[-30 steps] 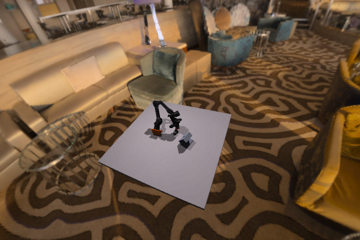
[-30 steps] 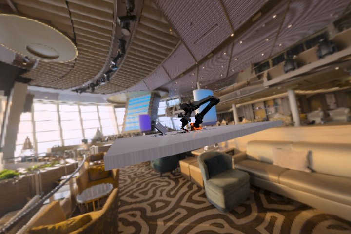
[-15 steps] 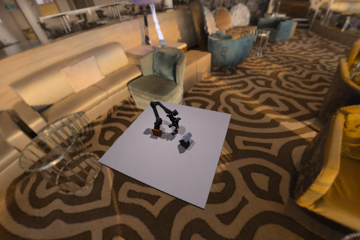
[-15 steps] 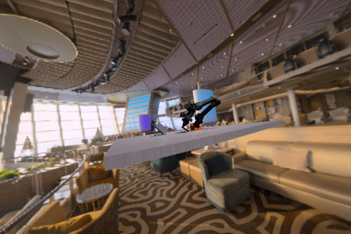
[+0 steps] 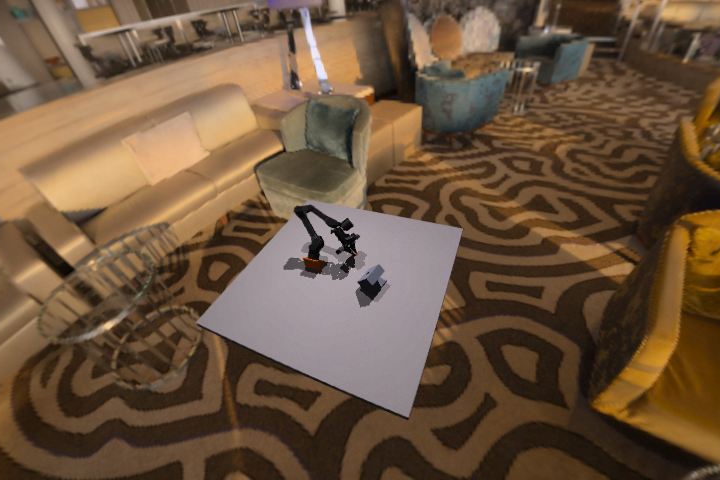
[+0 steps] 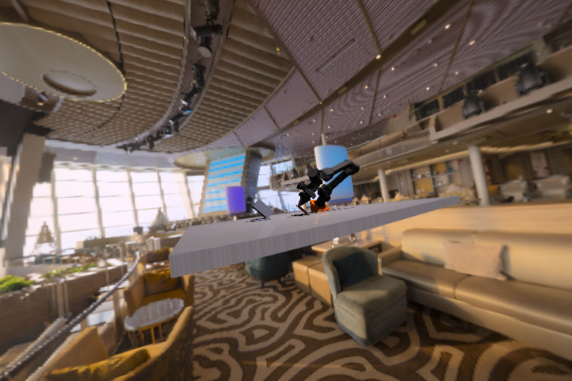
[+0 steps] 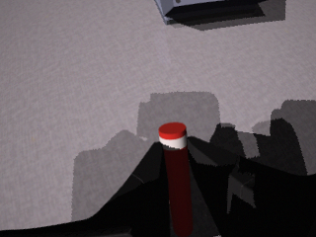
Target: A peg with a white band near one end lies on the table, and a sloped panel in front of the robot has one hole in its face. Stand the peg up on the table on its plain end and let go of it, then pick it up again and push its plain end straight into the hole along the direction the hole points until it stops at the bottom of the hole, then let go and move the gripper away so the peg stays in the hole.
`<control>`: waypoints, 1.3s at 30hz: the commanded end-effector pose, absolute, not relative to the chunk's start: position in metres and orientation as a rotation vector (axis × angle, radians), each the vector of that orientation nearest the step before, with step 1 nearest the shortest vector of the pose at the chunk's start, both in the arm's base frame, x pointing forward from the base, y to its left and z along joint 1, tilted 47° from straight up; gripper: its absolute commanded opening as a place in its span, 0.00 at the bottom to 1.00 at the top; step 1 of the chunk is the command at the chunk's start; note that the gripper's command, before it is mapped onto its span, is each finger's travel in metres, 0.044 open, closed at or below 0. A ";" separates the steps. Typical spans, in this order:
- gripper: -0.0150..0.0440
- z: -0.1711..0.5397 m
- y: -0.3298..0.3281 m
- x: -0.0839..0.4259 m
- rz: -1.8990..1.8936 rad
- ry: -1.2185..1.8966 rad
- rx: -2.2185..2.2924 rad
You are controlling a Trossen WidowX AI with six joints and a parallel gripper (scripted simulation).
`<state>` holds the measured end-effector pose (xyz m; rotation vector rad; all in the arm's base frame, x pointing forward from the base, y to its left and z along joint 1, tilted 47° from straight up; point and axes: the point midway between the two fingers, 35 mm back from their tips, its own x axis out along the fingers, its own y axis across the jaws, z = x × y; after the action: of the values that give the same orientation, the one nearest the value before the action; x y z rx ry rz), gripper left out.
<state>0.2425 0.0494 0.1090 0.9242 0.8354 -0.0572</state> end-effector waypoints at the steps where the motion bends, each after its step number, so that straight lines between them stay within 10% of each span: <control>1: 0.34 0.108 0.049 0.239 -0.078 0.807 0.926; 39: 0.34 0.116 0.055 0.216 -0.225 0.501 0.889</control>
<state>0.2183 0.0555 0.1185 0.8910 0.5209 -0.2088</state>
